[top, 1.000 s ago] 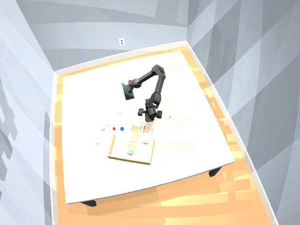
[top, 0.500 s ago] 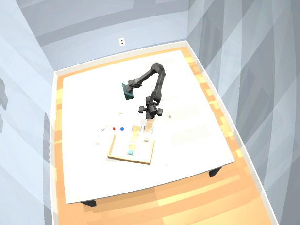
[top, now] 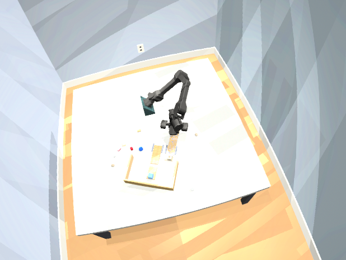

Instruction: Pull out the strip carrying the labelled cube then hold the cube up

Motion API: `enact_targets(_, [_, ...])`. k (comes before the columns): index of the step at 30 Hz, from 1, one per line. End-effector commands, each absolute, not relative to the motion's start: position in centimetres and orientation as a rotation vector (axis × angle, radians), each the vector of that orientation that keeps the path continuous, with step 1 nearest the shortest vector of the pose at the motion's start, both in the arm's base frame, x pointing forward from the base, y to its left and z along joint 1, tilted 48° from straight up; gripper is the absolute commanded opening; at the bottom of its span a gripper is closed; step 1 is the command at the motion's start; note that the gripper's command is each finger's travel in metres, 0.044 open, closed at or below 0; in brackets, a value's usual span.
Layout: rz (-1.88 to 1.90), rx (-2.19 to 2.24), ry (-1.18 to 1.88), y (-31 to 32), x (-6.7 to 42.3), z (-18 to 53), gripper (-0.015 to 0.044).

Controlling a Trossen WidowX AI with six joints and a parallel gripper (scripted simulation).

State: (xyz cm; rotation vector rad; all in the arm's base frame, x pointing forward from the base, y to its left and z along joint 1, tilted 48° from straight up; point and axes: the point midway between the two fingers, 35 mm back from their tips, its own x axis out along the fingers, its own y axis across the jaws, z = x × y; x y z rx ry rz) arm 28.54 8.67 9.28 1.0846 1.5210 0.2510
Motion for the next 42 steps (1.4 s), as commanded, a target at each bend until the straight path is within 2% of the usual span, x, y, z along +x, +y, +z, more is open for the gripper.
enact_targets(1, [0.255,1.090,1.556,9.5,27.3,9.0,0.0000])
enact_targets(38, [0.255,1.090,1.557,10.1,26.0,9.4,0.0000])
enact_targets(42, [0.251,1.086,1.550,7.0,26.6,11.9,0.0000])
